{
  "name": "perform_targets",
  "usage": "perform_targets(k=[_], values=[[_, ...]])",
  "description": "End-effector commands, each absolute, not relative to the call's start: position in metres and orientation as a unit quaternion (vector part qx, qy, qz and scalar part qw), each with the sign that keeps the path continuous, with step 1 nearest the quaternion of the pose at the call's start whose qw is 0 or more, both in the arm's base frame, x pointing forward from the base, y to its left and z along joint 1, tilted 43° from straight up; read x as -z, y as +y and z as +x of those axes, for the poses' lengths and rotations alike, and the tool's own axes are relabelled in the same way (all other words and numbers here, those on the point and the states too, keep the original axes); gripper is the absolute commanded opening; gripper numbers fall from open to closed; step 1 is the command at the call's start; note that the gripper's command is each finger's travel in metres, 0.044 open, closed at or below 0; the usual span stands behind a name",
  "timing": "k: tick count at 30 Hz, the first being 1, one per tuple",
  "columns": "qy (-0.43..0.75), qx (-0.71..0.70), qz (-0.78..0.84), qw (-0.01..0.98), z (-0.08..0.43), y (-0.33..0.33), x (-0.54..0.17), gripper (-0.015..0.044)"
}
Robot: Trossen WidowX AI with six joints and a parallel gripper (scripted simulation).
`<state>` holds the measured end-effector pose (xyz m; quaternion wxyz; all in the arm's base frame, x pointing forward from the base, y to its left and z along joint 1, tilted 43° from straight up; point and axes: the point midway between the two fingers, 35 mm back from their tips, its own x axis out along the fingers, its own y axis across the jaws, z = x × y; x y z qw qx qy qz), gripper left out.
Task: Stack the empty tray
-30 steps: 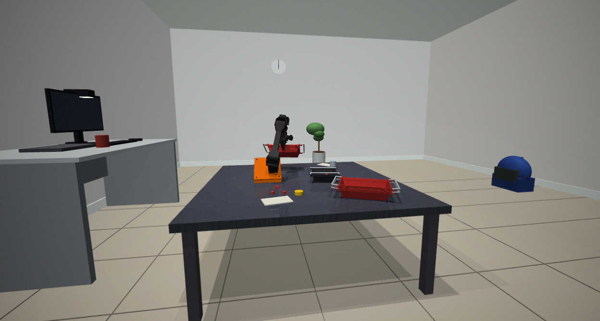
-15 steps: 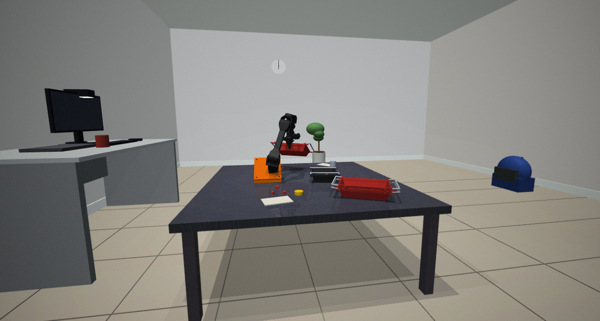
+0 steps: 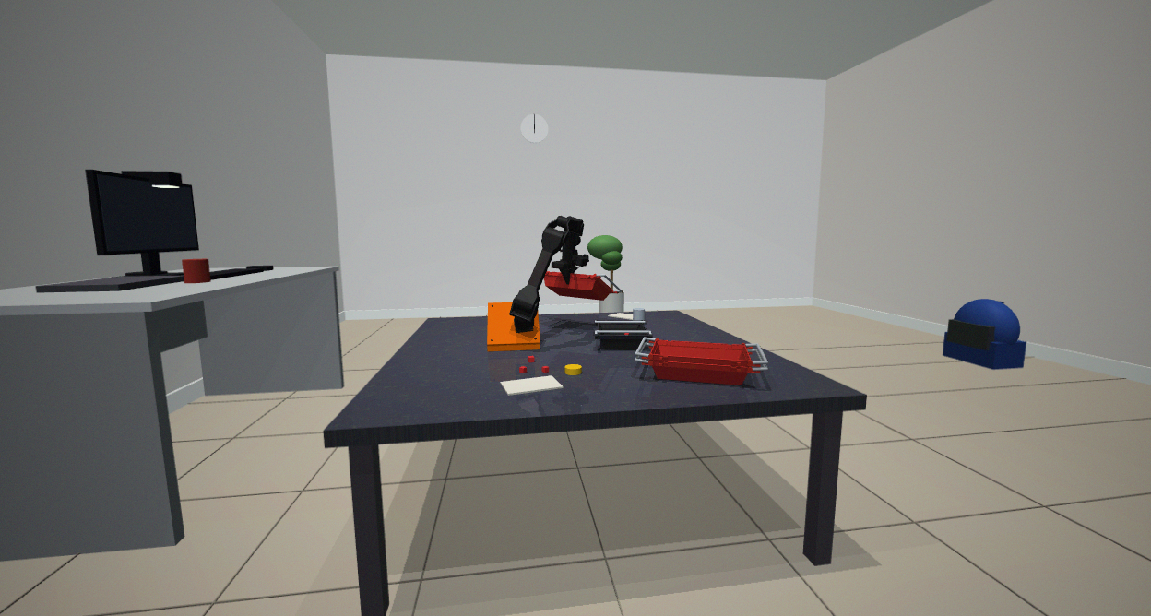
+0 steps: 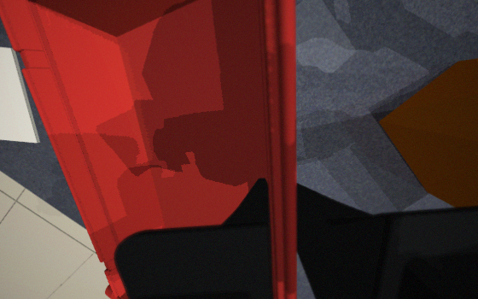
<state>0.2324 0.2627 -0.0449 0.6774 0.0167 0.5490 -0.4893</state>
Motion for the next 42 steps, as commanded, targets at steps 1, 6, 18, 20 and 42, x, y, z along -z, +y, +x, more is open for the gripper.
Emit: perform_targets(k=[1, 6, 18, 20, 42], values=[[0.533, 0.496, 0.045, 0.684, 0.244, 0.259, 0.031, 0.0], [0.512, 0.517, 0.075, 0.682, 0.257, 0.247, 0.02, 0.0], [0.455, 0.566, 0.143, 0.672, 0.285, 0.214, -0.006, 0.0], [0.445, 0.574, 0.154, 0.67, 0.289, 0.208, -0.011, 0.0], [0.323, 0.65, 0.27, 0.633, 0.324, 0.136, -0.058, 0.0]])
